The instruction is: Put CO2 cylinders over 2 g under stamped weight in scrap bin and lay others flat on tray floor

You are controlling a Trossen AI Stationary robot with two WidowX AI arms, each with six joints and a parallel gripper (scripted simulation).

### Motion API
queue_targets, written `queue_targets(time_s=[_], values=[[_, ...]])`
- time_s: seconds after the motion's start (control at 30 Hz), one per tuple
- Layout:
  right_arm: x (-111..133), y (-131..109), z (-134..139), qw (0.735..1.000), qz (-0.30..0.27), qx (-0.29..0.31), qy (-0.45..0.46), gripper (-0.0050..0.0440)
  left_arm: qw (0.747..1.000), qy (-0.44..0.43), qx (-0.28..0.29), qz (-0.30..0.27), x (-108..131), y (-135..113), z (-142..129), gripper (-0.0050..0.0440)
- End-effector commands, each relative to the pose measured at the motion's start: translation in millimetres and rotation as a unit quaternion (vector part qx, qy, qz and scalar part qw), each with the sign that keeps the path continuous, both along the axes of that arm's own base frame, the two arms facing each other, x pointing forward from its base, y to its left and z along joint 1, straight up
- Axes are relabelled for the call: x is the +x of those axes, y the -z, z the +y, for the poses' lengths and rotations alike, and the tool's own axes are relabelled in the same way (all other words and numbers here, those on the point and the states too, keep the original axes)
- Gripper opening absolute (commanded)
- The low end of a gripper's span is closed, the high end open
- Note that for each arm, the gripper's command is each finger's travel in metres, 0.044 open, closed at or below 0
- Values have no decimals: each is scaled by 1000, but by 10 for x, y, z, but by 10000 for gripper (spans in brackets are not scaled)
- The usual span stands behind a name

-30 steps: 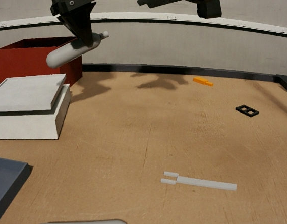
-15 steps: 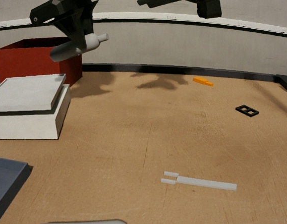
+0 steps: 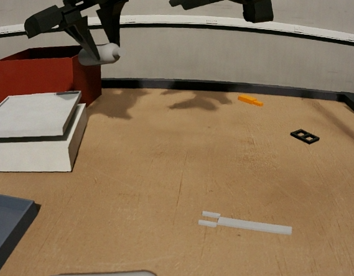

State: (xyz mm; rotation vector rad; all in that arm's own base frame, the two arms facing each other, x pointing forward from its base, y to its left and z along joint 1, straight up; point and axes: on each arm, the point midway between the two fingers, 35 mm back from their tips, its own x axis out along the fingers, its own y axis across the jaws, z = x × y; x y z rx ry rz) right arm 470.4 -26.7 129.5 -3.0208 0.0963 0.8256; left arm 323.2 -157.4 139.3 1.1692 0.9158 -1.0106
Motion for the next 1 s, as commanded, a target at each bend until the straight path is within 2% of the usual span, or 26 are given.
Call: queue_targets(time_s=[0.0,0.1,0.23,0.4,0.97], values=[[29,-139,1,1000,-16,0,1,440,994,103,23,-28,52,-119,-15,-50],[29,-139,1,1000,-16,0,1,440,991,125,30,-31,52,-119,-15,-50],[29,-139,1,1000,-16,0,1,440,976,205,56,-43,50,-120,-14,-50],[29,-139,1,1000,-16,0,1,440,960,264,75,-53,48,-124,-16,-50],[29,-139,1,1000,-16,0,1,440,957,272,79,-58,56,-153,-14,-50]])
